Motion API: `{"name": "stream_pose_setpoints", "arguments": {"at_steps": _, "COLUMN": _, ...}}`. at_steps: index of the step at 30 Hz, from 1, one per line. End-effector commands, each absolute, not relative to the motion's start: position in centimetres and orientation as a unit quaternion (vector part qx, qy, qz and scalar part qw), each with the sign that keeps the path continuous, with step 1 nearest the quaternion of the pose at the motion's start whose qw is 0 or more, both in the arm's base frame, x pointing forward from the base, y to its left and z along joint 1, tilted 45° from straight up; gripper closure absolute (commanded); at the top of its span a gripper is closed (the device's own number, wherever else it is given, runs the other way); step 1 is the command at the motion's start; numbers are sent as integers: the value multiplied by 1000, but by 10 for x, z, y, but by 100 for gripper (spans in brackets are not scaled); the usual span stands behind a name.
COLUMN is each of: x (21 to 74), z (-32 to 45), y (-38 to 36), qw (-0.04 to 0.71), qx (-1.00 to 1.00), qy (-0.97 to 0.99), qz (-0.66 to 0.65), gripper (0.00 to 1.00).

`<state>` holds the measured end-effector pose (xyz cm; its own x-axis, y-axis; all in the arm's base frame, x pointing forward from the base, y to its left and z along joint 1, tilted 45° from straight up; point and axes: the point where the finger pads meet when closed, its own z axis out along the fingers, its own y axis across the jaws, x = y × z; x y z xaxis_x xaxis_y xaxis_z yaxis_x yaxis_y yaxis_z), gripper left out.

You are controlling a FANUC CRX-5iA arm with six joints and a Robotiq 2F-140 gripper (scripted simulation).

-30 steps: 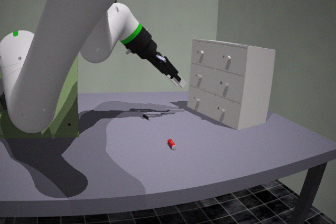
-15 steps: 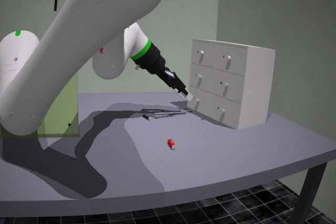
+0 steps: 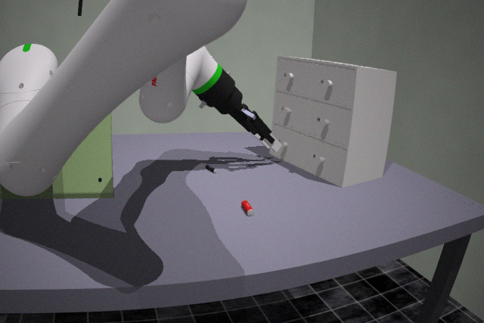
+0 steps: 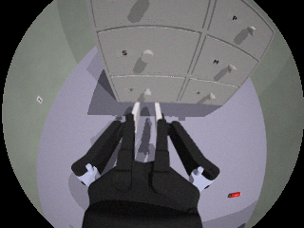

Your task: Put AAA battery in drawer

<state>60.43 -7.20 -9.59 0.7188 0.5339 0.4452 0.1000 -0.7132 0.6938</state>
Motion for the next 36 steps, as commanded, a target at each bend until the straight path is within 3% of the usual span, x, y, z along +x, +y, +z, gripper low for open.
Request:
{"name": "stream_pose_setpoints", "arguments": {"at_steps": 1, "x": 604, "z": -96, "y": -72, "qw": 331, "qx": 866, "qy": 183, "qz": 327, "gripper": 80}}
{"name": "stream_pose_setpoints", "arguments": {"at_steps": 36, "x": 624, "z": -99, "y": -72, "qw": 331, "qx": 866, "qy": 183, "qz": 327, "gripper": 80}}
